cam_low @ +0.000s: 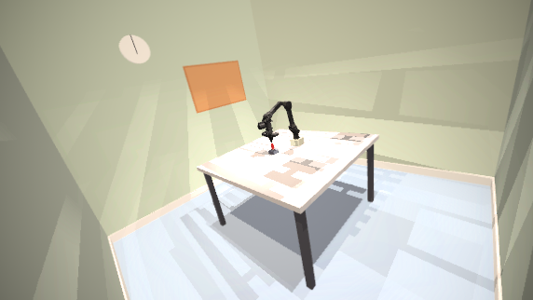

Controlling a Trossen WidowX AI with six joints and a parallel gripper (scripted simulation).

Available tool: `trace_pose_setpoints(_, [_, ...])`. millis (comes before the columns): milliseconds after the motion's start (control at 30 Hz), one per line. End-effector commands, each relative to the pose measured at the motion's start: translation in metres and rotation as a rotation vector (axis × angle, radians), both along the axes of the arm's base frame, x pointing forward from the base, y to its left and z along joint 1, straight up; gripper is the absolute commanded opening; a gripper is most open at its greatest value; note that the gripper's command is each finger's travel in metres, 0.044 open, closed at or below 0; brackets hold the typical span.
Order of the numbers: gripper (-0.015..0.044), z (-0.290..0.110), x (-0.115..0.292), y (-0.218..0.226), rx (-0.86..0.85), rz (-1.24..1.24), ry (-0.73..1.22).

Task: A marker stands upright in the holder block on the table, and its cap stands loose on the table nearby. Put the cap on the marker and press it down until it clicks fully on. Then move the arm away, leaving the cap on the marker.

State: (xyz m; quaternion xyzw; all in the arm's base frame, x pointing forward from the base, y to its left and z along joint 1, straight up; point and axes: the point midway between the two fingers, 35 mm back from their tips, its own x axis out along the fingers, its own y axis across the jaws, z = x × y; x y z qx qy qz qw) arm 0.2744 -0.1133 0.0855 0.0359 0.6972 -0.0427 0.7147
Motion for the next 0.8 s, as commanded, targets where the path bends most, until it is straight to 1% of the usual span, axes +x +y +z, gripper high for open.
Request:
trace_pose_setpoints(0, [0.0000,-0.008,-0.001,0.001,0.007,0.003,0.006])
trace_pose_setpoints(333, [0.0000,-0.023,-0.001,0.001,0.007,0.003,0.006])
trace_pose_setpoints(367, [0.0000,-0.016,0.001,0.000,-0.001,0.000,-0.002])
trace_pose_setpoints(567, [0.0000,-0.014,0.001,0.000,-0.001,0.000,-0.002])
trace_pose_setpoints(633, [0.0000,0.002,0.003,-0.001,0.000,0.000,-0.002])
trace_pose_setpoints(767, [0.0000,0.055,0.001,-0.001,0.000,0.000,-0.001])
